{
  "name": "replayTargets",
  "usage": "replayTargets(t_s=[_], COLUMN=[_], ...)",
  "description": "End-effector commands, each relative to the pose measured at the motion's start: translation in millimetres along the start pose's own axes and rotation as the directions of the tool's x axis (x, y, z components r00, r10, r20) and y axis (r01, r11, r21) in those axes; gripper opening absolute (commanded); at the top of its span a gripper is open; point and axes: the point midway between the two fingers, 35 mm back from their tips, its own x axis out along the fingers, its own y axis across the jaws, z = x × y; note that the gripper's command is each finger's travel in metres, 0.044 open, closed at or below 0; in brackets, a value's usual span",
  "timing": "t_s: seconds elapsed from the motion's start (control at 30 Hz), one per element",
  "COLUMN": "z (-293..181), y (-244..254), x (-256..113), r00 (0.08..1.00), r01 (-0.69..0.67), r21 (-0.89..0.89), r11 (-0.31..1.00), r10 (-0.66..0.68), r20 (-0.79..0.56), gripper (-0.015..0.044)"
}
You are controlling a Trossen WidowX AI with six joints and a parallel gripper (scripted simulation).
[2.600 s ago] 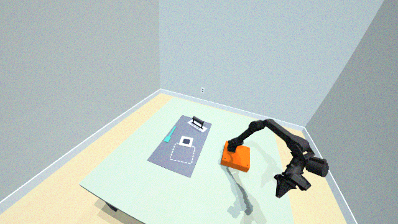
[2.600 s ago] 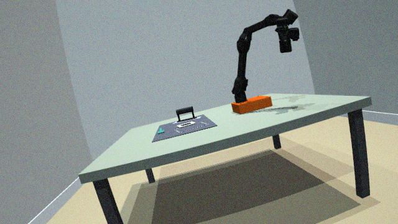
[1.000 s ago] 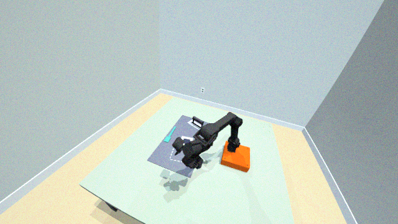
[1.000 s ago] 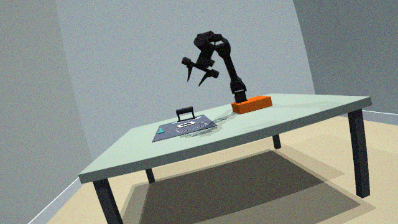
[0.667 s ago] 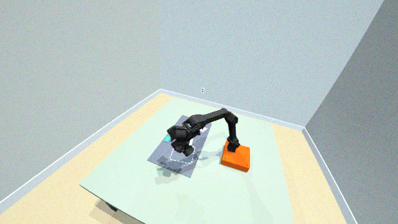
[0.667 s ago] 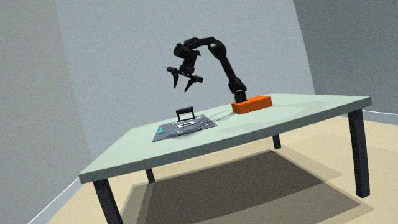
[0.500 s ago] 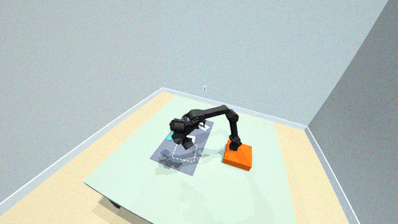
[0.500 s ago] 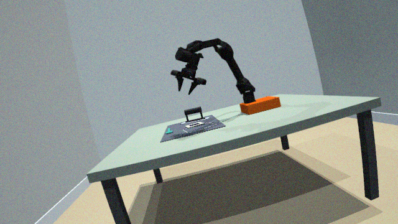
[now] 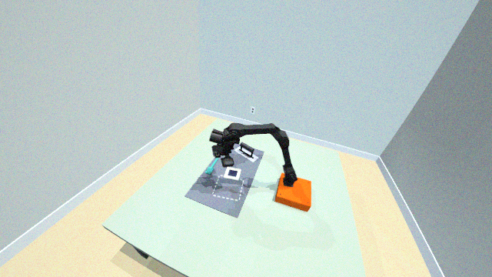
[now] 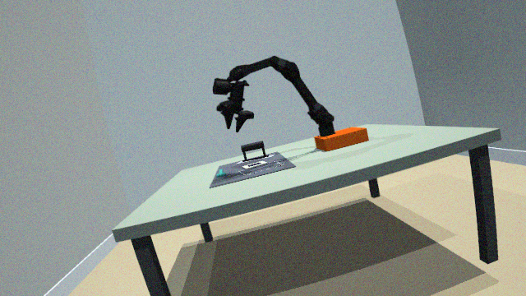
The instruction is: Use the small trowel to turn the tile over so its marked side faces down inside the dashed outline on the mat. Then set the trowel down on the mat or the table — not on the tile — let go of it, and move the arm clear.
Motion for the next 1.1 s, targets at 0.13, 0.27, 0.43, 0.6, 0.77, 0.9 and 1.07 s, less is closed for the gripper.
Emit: replayTargets(t_s=[0.13, 0.27, 0.43, 0.6, 0.77, 0.9, 1.07], z=[-37.6, -64.7, -101.2, -141.0, -183.8, -219.8, -264.6], y=[-42.0, -68.0, -96.5, -121.0, -141.5, -154.7, -166.8], x=[27.0, 42.8, 61.2, 78.0, 92.0, 101.1, 109.8], r00=[0.997, 0.992, 0.983, 0.969, 0.954, 0.941, 0.925], r01=[-0.033, -0.042, -0.055, -0.066, -0.069, -0.065, -0.055], r21=[0.183, 0.301, 0.441, 0.574, 0.697, 0.785, 0.875], r11=[0.983, 0.953, 0.896, 0.816, 0.713, 0.616, 0.482], r10=[0.046, 0.076, 0.126, 0.189, 0.252, 0.300, 0.354], r20=[-0.067, -0.099, -0.134, -0.157, -0.164, -0.158, -0.137], gripper=[0.0270, 0.0270, 0.0270, 0.0270, 0.0270, 0.0270, 0.0270])
